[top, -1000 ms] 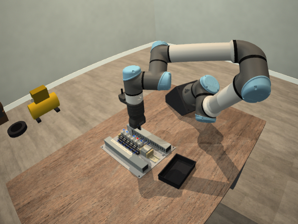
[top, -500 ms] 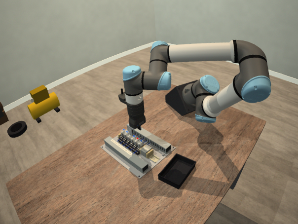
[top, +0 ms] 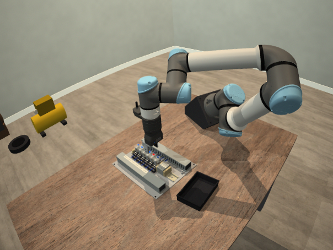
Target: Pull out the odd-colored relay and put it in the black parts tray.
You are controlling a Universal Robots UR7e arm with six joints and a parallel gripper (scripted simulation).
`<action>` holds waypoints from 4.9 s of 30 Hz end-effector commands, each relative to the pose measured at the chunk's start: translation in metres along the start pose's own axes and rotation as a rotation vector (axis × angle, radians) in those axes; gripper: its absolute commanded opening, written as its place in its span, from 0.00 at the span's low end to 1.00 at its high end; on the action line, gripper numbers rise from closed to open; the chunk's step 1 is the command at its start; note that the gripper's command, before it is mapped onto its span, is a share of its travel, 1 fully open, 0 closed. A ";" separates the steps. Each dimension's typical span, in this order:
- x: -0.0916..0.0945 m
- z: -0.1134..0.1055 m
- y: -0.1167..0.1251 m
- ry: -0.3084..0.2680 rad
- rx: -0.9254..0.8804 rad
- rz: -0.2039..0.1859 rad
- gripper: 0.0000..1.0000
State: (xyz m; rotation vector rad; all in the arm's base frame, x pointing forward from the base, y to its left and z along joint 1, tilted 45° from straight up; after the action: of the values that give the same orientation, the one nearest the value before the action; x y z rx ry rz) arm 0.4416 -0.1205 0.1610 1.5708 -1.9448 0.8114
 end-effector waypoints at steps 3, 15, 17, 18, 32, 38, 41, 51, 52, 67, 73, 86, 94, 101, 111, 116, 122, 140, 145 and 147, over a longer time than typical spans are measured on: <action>-0.019 0.000 -0.001 0.001 0.000 0.001 0.98; -0.031 0.000 -0.001 0.001 0.000 0.001 0.98; -0.031 0.000 -0.001 0.001 0.000 0.001 0.98; -0.031 0.000 -0.001 0.001 0.000 0.001 0.98; -0.031 0.000 -0.001 0.001 0.000 0.001 0.98; -0.031 0.000 -0.001 0.001 0.000 0.001 0.98; -0.031 0.000 -0.001 0.001 0.000 0.001 0.98; -0.031 0.000 -0.001 0.001 0.000 0.001 0.98; -0.031 0.000 -0.001 0.001 0.000 0.001 0.98; -0.037 0.000 -0.001 0.001 0.000 0.001 0.98; -0.044 0.000 -0.001 0.001 0.000 0.001 0.98; -0.057 0.000 -0.001 0.001 0.000 0.001 0.98; -0.062 0.000 -0.001 0.001 0.000 0.001 0.98; -0.063 0.000 -0.001 0.001 0.000 0.001 0.98; -0.064 0.000 -0.001 0.001 0.000 0.001 0.98; -0.064 0.000 -0.001 0.001 0.000 0.001 0.98; -0.064 0.000 -0.001 0.001 0.000 0.001 0.98; -0.064 0.000 -0.001 0.001 0.000 0.001 0.00; -0.064 0.000 -0.001 0.001 0.000 0.001 0.00; -0.064 0.000 -0.001 0.001 0.000 0.001 0.00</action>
State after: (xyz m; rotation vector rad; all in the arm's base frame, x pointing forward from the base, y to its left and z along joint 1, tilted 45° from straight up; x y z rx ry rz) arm 0.4550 -0.0775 0.1154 1.5701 -1.9447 0.8119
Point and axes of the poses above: the point where the finger pads meet when closed, its own x axis back along the fingers, its own y axis across the jaws, z = x × y, the point moved 10 cm from there along x, back along the fingers, and after that the axes turned 7 degrees about -x, right-handed, at the moved point
